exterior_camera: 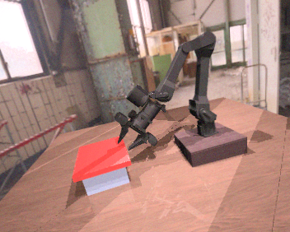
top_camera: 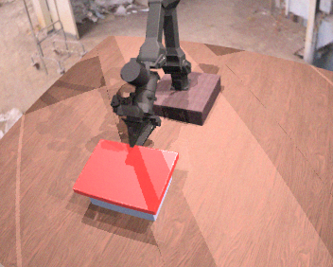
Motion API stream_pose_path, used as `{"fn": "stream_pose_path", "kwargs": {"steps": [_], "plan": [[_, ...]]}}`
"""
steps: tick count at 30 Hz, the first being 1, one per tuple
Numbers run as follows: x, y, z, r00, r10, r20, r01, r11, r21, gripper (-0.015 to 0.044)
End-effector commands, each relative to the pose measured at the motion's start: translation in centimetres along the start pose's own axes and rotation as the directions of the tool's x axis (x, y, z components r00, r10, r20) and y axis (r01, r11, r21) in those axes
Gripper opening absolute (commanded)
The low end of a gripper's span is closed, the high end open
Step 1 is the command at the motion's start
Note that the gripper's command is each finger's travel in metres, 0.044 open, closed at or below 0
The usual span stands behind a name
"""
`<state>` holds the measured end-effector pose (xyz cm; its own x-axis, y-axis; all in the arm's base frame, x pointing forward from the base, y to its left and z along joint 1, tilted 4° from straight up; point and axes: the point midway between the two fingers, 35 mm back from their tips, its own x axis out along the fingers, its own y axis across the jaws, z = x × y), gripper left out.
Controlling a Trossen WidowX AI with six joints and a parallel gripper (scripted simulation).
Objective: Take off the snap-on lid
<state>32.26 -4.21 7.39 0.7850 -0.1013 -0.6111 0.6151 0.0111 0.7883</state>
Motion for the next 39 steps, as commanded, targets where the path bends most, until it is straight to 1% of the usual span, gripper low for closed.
{"fn": "stream_pose_path", "kwargs": {"steps": [1,8,10,21,25,39], "plan": [[0.55,-0.01,-0.09,1.0,0.002,-0.005,-0.002,1.0,-0.003,0.0235],[1.43,-0.17,-0.11,1.0,0.003,-0.004,-0.003,1.0,-0.003,0.0235],[1.43,-0.17,-0.11,1.0,0.003,-0.004,-0.003,1.0,-0.003,0.0183],[1.43,-0.17,-0.11,1.0,0.003,-0.004,-0.003,1.0,-0.003,0.0109],[1.43,-0.17,-0.11,1.0,0.003,-0.004,-0.003,1.0,-0.003,0.0004],[1.25,-0.06,-0.04,1.0,0.001,-0.001,-0.001,1.0,0.0,0.0]]}}
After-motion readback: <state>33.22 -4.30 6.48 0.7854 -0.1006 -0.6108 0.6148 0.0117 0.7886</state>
